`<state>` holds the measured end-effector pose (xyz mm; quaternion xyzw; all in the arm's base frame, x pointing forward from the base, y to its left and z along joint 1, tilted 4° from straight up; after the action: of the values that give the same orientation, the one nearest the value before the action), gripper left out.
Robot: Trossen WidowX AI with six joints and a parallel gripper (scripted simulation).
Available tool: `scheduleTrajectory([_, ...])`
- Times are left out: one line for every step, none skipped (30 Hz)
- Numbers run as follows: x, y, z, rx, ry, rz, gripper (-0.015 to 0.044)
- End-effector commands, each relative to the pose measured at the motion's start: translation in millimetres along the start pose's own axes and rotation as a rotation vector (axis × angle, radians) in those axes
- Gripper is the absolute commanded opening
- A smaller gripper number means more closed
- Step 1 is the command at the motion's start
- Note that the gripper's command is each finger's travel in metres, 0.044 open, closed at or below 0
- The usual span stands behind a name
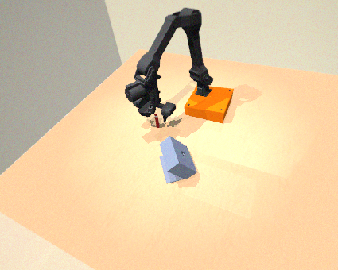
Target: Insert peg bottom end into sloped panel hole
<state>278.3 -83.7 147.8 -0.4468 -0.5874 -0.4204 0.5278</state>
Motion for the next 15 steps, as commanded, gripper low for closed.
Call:
scheduleTrajectory([-8.6, -0.8, 0.5, 0.005, 0.002, 0.009, 0.0440])
scheduleTrajectory([-10.2, -1.0, 0.6, 0.005, 0.002, 0.009, 0.0440])
scheduleTrajectory([-11.7, -1.2, 0.6, 0.005, 0.002, 0.009, 0.0440])
scheduleTrajectory([-13.3, -1.4, 0.7, 0.005, 0.002, 0.009, 0.0440])
scheduleTrajectory([-14.6, -1.5, 0.8, 0.005, 0.002, 0.009, 0.0440])
scheduleTrajectory([-15.4, -1.6, 0.9, 0.005, 0.002, 0.009, 0.0440])
scheduleTrajectory([-15.6, -1.7, 0.9, 0.005, 0.002, 0.009, 0.0440])
scheduleTrajectory([-15.6, -1.7, 0.9, 0.005, 0.002, 0.009, 0.0440])
scheduleTrajectory([-15.6, -1.7, 0.9, 0.005, 0.002, 0.009, 0.0440])
scheduleTrajectory([-12.3, -1.4, 0.8, 0.000, 0.002, 0.003, 0.0414])
scheduleTrajectory([-12.3, -1.4, 0.8, 0.000, 0.002, 0.003, 0.0387])
scheduleTrajectory([-12.3, -1.4, 0.8, 0.000, 0.002, 0.003, 0.0361])
scheduleTrajectory([-12.3, -1.4, 0.8, 0.000, 0.002, 0.003, 0.0335])
scheduleTrajectory([-12.3, -1.4, 0.8, 0.000, 0.002, 0.003, 0.0309])
scheduleTrajectory([-12.3, -1.4, 0.8, 0.000, 0.002, 0.003, 0.0282])
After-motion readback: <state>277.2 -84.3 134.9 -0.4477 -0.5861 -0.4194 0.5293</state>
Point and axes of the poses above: the point midway between the two fingers, 35 mm back from their tips, its own x axis back along the fingers, its own z axis across the jaws, y = z × x, the point moved 10 cm from there along x, back along the fingers, and after that the axes turned 8 degrees about x, right-handed, at the moved point
